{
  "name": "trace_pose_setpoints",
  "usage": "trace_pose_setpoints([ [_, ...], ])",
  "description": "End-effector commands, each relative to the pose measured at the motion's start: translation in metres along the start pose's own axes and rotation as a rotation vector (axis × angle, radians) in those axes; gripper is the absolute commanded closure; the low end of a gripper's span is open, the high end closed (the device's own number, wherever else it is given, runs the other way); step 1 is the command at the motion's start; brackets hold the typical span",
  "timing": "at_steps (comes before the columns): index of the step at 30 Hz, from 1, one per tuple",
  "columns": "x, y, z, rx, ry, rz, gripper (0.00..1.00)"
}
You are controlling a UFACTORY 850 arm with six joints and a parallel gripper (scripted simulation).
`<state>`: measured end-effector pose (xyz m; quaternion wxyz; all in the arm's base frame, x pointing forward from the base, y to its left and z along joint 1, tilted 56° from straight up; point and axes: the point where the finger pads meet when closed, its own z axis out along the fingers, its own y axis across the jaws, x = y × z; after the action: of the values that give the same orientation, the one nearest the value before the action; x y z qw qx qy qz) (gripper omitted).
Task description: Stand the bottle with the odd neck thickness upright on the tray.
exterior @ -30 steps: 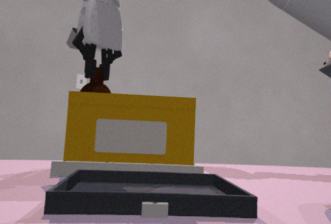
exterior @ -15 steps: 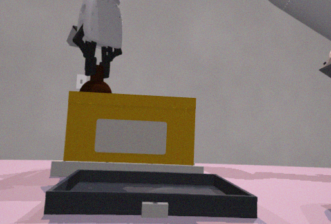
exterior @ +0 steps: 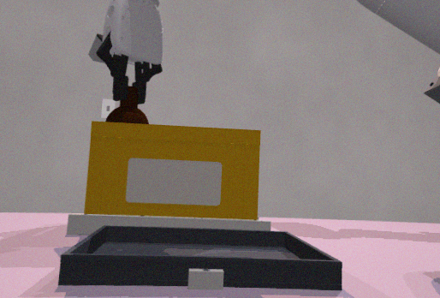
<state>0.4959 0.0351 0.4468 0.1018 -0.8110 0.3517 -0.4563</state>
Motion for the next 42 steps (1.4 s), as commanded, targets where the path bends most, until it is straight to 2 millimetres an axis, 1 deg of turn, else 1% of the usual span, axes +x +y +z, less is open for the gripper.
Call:
trace_pose_setpoints([
  [1, 0.0, 0.0, 0.0, 0.001, 0.001, 0.0, 1.0],
  [21, 0.0, 0.0, -0.008, 0.001, 0.001, 0.0, 1.0],
  [42, 0.0, 0.0, -0.03, 0.001, 0.001, 0.0, 1.0],
])
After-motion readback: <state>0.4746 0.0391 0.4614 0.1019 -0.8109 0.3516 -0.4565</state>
